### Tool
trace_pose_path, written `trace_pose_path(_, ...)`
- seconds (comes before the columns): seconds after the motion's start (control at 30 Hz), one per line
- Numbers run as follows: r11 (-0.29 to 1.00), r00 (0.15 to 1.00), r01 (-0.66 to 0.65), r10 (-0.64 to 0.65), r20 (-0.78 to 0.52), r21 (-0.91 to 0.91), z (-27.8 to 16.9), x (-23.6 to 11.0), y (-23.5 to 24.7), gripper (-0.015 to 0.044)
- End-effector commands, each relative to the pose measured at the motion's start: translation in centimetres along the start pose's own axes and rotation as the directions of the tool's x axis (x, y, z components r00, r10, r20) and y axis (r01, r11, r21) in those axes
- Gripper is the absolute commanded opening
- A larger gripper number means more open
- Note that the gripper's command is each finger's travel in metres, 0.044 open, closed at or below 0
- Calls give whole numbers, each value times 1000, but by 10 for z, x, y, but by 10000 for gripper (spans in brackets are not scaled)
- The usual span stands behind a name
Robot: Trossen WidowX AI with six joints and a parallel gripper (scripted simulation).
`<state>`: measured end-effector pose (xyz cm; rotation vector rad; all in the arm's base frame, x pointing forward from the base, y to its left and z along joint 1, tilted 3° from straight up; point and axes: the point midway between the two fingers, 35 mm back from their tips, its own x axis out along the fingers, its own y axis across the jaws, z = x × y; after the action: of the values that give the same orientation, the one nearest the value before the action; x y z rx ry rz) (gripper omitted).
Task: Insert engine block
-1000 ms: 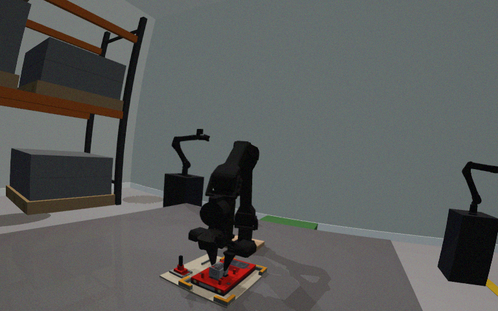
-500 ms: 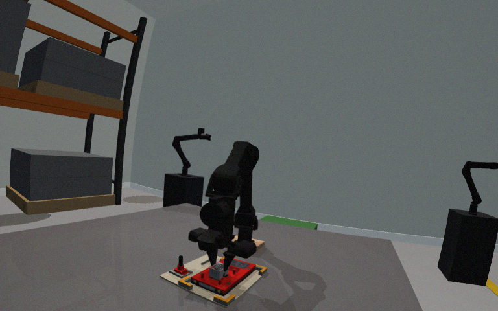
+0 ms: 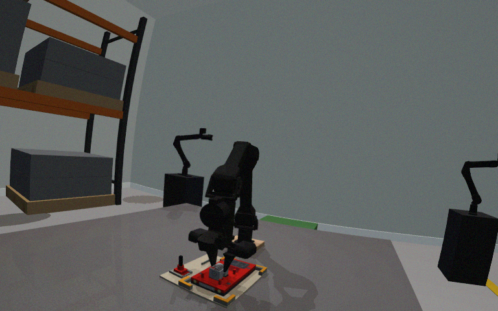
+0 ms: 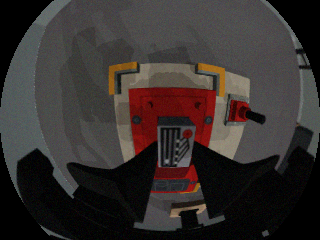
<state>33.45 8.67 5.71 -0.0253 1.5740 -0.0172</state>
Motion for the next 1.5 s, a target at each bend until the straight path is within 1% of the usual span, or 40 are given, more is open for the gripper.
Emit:
trace_pose_path(0.0,1000,1000,-3,3,0,-2,0,1,0,158)
trace_pose_path(1.2,1000,1000,-3,3,-1,6,0,5,1,158)
trace_pose_path(1.47,1000,1000,0,0,0,1,0,4,0,368)
